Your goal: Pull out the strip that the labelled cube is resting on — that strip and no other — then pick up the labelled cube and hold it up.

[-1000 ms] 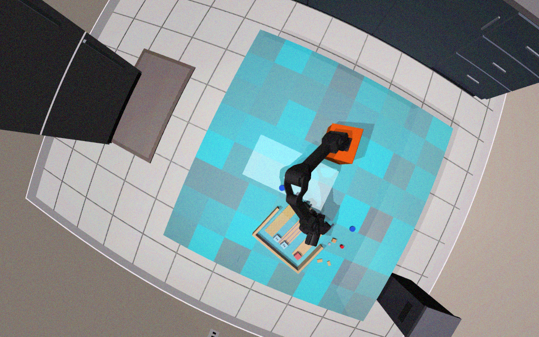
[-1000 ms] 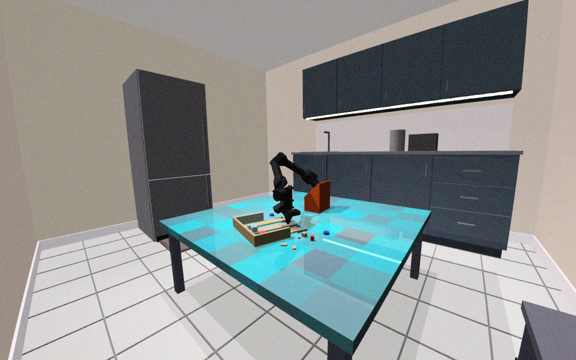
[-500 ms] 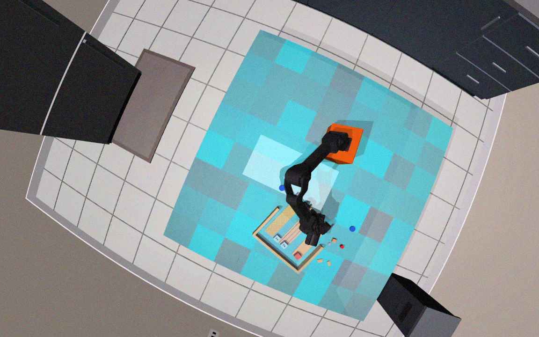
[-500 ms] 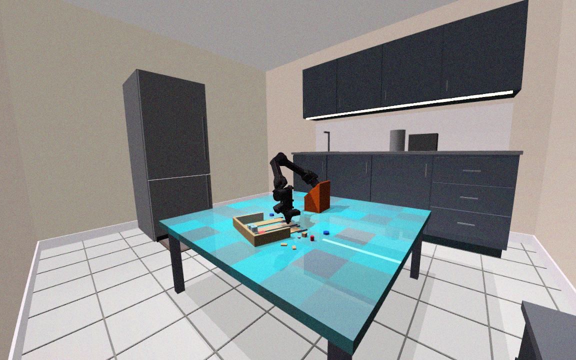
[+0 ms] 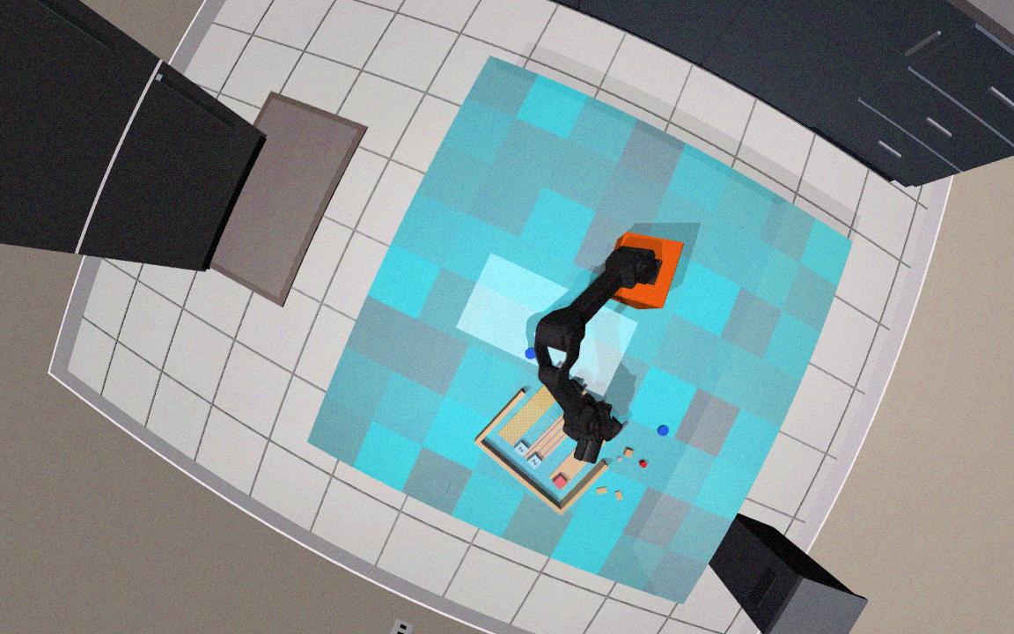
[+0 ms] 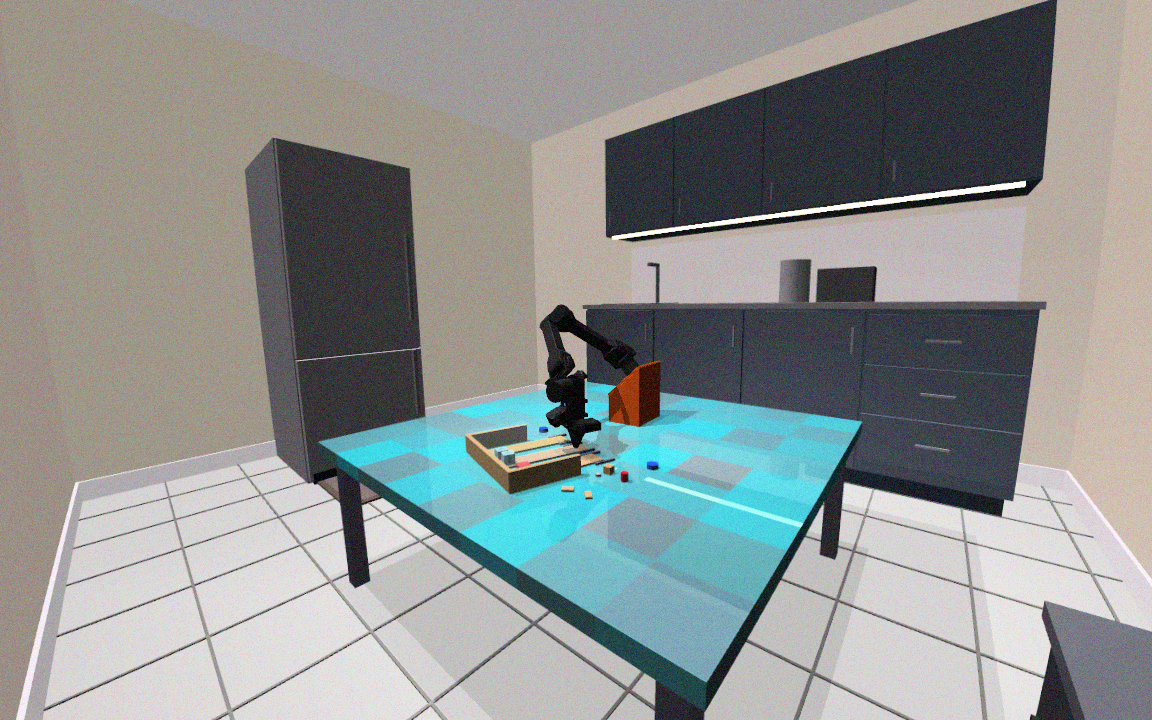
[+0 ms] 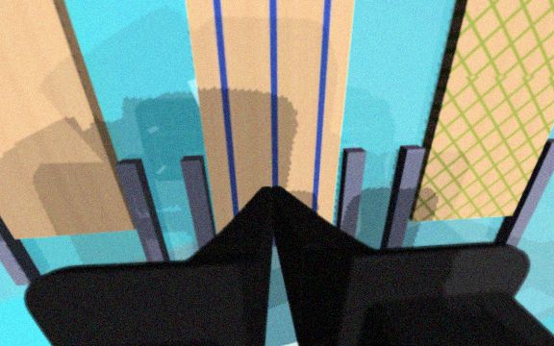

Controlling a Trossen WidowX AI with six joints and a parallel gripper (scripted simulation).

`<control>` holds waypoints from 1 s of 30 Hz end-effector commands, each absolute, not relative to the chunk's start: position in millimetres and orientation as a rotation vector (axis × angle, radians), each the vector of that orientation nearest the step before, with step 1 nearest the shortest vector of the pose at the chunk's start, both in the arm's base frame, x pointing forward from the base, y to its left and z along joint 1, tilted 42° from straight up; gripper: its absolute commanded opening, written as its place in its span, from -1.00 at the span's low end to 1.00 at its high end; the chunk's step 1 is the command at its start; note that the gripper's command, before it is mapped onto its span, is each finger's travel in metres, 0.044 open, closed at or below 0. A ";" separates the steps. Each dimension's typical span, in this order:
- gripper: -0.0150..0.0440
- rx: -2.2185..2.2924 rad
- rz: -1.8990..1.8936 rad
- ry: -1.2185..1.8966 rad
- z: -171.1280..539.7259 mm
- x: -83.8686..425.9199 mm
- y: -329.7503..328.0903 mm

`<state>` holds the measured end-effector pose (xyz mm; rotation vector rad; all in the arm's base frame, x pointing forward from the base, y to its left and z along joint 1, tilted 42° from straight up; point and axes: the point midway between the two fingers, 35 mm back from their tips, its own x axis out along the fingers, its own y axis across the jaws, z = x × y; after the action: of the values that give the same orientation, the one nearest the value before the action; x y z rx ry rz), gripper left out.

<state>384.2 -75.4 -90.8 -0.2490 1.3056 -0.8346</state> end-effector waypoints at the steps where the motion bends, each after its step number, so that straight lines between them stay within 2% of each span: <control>1: -0.49 -0.253 -0.837 1.309 -92.7 382.6 -78.3; 30: -0.49 -0.253 -0.837 1.311 -103.3 355.5 -69.9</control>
<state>368.1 -69.3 -96.4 -0.2523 1.2860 -0.8337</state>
